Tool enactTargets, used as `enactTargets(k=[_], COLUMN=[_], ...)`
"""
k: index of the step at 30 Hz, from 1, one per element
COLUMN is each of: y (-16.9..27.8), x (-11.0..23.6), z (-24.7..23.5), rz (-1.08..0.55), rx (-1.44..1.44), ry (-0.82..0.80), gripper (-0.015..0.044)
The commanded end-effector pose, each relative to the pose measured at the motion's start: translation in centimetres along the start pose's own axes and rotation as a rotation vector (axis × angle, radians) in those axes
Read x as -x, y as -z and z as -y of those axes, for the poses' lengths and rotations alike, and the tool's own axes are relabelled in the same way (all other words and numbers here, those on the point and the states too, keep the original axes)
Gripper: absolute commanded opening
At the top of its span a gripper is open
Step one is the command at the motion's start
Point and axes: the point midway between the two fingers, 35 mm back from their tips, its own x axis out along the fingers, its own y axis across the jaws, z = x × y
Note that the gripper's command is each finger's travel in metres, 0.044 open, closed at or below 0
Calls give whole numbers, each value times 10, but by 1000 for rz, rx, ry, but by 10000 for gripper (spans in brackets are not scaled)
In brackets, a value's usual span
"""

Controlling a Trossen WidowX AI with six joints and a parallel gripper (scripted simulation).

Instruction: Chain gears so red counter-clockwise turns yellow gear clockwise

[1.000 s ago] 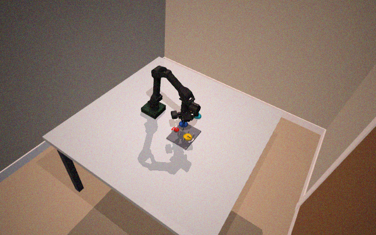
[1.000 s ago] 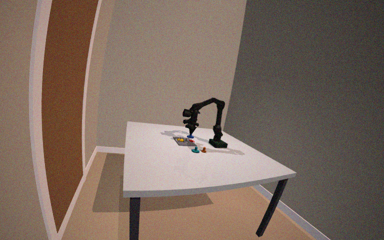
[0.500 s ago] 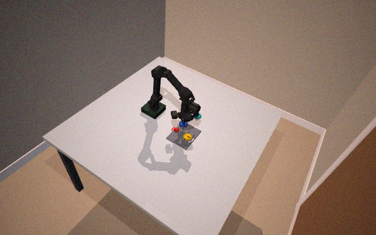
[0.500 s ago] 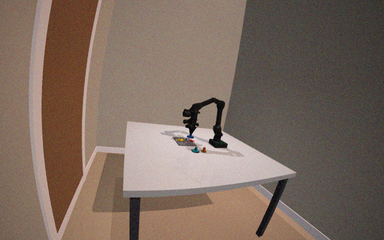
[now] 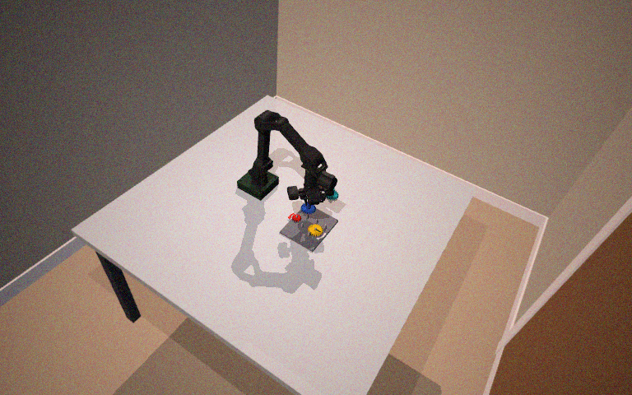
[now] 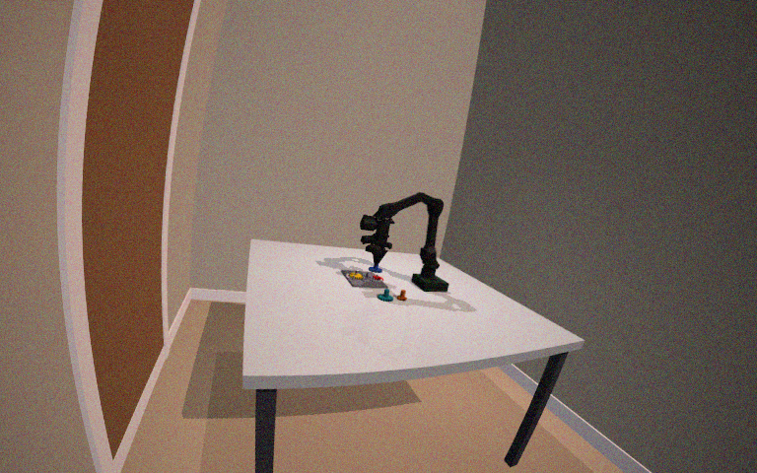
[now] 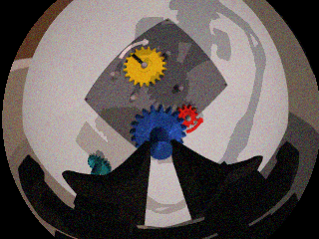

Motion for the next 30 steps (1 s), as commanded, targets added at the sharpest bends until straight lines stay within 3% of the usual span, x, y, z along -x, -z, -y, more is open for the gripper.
enactTargets(k=[1, 16, 30], y=[-1, -1, -1], x=[0, -20, -40], z=[0, 1, 0], rz=[3, 3, 3], rx=[8, 136, -31], ry=[2, 2, 2], gripper=[0, 0, 0])
